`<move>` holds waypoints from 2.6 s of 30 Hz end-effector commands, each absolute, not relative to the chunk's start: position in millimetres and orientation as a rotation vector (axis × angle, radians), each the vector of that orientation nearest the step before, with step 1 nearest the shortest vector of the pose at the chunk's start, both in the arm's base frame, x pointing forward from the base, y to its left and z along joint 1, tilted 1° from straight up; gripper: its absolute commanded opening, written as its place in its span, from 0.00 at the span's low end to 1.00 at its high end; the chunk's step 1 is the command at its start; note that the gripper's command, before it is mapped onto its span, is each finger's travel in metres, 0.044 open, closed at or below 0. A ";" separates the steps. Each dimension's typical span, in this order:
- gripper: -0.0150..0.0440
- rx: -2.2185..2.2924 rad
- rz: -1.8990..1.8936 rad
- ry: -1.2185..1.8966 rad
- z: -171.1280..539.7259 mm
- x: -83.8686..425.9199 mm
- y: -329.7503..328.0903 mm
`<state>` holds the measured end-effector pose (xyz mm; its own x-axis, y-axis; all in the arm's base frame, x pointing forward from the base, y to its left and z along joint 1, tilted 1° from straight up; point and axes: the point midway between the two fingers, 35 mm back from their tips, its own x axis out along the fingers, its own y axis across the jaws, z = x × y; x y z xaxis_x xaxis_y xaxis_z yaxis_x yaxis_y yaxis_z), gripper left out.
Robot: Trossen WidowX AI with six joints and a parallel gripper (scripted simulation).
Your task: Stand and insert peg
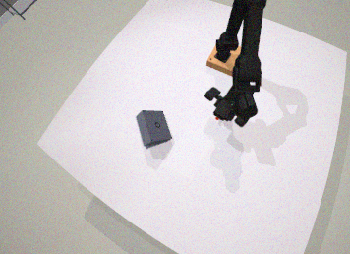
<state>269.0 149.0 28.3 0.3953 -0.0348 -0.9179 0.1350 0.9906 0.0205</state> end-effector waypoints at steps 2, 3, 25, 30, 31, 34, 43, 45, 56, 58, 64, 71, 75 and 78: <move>0.34 0.098 -0.110 1.111 31.2 265.6 149.4; 0.34 0.097 -0.110 1.102 31.6 265.1 149.5; 0.34 0.085 -0.117 0.913 38.5 252.3 151.3; 0.34 0.082 -0.118 0.870 39.8 249.2 151.7; 0.34 0.081 -0.118 0.862 40.0 248.5 151.8; 0.34 0.080 -0.119 0.836 40.7 246.6 152.1; 0.34 0.075 -0.121 0.759 42.3 240.8 152.9; 0.34 0.073 -0.122 0.742 42.6 239.5 153.0; 0.34 0.067 -0.125 0.647 43.9 232.2 154.0; 0.34 0.066 -0.125 0.630 44.1 230.9 154.2; 0.34 0.062 -0.126 0.579 44.4 226.9 154.7; 0.34 0.058 -0.128 0.519 44.5 222.1 155.3; 0.34 0.056 -0.129 0.484 44.4 219.4 155.7; 0.34 0.054 -0.129 0.458 44.3 217.4 155.9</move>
